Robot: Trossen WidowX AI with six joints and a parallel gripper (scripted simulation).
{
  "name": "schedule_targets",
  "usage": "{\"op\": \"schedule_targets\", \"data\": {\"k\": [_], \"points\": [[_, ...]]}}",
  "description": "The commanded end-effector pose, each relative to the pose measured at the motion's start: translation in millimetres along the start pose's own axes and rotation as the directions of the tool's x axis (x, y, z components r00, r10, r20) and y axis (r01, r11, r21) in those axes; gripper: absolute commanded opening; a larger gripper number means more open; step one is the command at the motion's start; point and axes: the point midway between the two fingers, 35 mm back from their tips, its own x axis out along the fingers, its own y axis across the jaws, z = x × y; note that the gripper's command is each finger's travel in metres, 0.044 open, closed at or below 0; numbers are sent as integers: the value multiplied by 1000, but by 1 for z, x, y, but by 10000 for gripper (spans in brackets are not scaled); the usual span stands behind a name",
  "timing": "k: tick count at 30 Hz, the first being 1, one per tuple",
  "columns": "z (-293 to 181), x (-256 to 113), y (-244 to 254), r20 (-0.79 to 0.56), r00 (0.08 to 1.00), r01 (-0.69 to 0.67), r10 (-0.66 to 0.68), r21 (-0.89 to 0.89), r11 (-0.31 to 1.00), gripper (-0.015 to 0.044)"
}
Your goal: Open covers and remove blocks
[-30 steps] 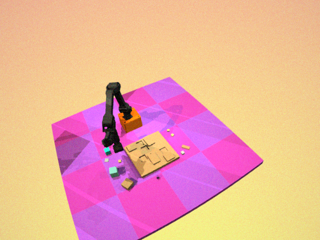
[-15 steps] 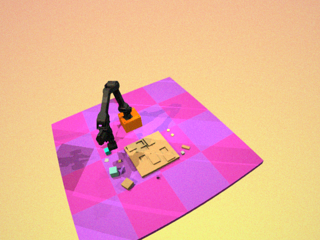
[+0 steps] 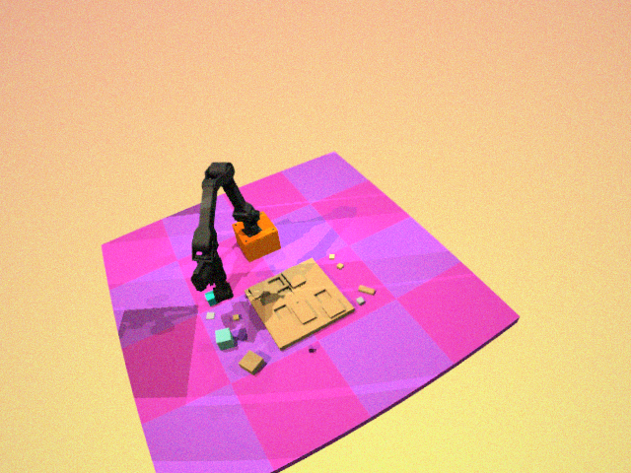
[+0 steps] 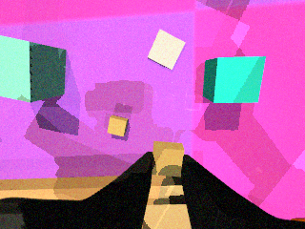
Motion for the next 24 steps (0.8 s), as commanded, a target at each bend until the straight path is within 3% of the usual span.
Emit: {"op": "schedule_targets", "data": {"k": [1,24], "points": [[1,6,0,2,1000,0,0,-4,1000,80],[1,44,0,2,1000,1,-1,-4,1000,80]]}}
